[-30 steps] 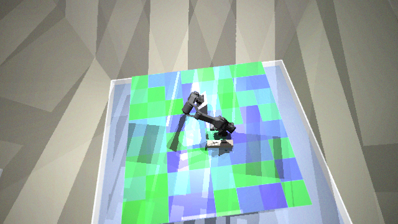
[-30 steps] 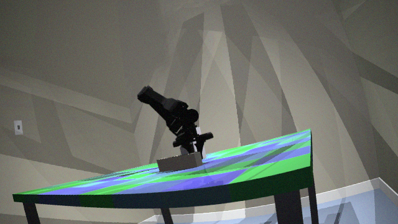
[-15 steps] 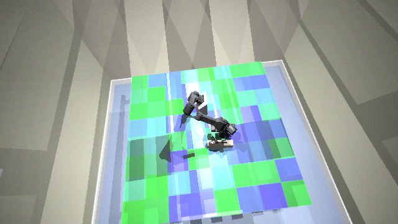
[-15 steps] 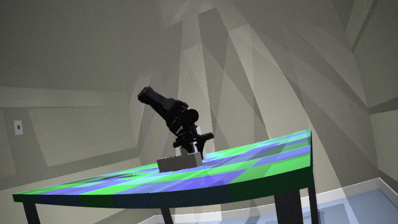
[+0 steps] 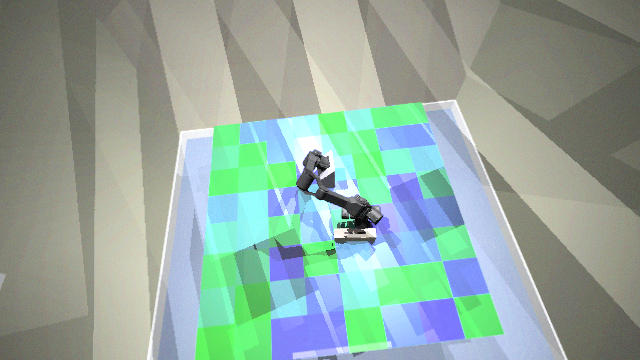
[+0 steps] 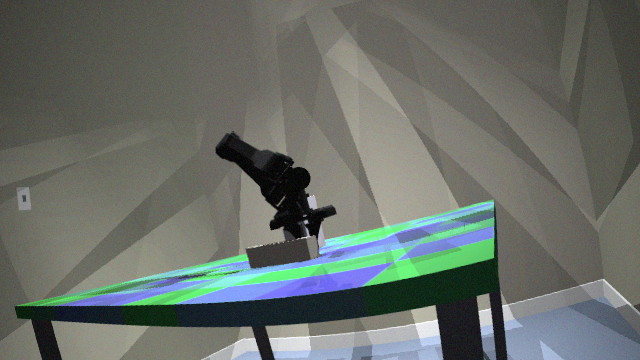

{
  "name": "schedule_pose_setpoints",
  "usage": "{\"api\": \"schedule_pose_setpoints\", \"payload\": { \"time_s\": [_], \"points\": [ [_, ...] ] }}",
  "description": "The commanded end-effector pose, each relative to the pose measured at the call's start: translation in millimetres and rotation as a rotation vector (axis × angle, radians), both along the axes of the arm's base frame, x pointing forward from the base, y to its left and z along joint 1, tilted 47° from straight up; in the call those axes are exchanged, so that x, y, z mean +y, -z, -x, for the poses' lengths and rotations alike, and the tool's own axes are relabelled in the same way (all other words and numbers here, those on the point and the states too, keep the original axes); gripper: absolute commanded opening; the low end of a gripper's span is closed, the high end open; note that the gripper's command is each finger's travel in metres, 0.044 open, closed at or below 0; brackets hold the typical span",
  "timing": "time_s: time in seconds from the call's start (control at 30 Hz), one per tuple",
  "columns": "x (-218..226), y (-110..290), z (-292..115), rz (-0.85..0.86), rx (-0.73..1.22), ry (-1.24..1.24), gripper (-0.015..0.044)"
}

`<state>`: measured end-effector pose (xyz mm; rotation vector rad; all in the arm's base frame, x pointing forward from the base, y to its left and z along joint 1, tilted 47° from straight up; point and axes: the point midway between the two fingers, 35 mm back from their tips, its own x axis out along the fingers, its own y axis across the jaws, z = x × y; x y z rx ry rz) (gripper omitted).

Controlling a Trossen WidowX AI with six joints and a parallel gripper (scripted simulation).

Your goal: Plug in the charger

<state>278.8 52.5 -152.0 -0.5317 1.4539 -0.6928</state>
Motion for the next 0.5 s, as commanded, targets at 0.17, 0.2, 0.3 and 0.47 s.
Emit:
{"api": "schedule_pose_setpoints", "payload": {
  "time_s": [0.17, 0.2, 0.3, 0.47],
  "points": [
    [-1, 1, -10, 0.006, 0.006, -0.003, 0.0000],
    [-1, 2, -11, 0.006, 0.006, -0.003, 0.0000],
    [-2, 2, -15, 0.007, 0.006, -0.003, 0.0000],
    [-2, 2, -18, 0.007, 0.007, -0.004, 0.0000]
  ]
}}
